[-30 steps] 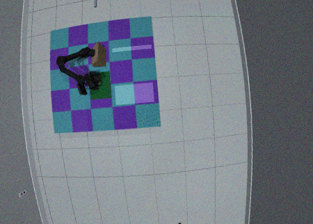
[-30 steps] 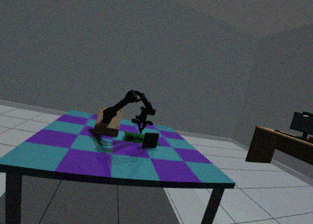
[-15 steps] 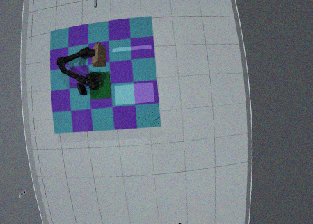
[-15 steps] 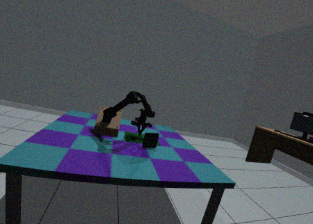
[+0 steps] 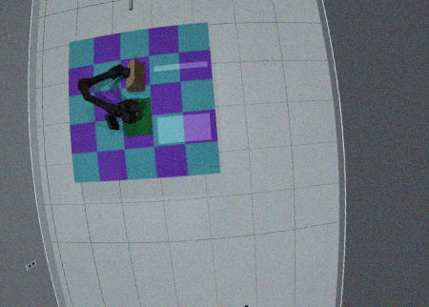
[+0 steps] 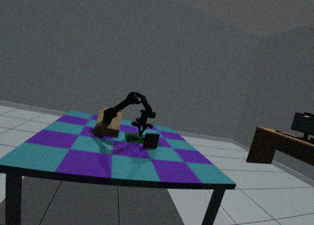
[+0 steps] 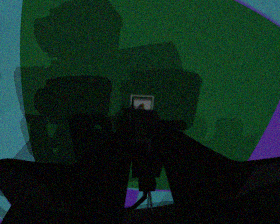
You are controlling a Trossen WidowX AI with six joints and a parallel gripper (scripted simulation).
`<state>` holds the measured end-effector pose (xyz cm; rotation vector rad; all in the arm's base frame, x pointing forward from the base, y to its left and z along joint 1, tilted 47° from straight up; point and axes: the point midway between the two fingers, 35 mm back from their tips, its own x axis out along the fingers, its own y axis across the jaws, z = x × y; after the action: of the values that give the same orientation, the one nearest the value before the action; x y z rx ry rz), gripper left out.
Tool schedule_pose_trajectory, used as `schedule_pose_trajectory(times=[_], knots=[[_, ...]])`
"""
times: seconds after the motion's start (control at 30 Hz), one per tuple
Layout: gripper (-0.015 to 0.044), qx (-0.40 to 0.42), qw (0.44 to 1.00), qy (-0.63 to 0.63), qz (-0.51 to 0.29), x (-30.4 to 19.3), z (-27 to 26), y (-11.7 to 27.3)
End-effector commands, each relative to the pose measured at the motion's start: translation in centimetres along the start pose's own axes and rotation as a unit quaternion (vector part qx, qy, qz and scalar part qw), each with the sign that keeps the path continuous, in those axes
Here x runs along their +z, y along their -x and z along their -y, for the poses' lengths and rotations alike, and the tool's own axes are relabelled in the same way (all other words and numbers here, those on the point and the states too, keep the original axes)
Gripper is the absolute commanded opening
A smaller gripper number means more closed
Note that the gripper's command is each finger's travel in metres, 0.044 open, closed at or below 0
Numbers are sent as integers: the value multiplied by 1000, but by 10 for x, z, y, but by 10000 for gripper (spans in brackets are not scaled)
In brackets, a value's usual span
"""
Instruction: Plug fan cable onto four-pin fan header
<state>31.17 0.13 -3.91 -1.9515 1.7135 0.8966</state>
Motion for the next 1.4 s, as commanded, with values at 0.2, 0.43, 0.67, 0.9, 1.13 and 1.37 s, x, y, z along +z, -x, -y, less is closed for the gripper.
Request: schedule_pose_trajectory(times=[0.2, 0.43, 0.67, 0.9, 1.13, 1.37], knots=[[0, -1, 1000, 1, -2, -1, 1, -1], [0, -1, 1000, 2, -2, -1, 0, -3], [0, -1, 1000, 2, -3, -1, 0, -4], [0, -1, 1000, 2, -3, 0, 0, -6], [0, -1, 1000, 2, -3, -1, 0, -7], [0, -1, 1000, 2, -3, -1, 0, -9]])
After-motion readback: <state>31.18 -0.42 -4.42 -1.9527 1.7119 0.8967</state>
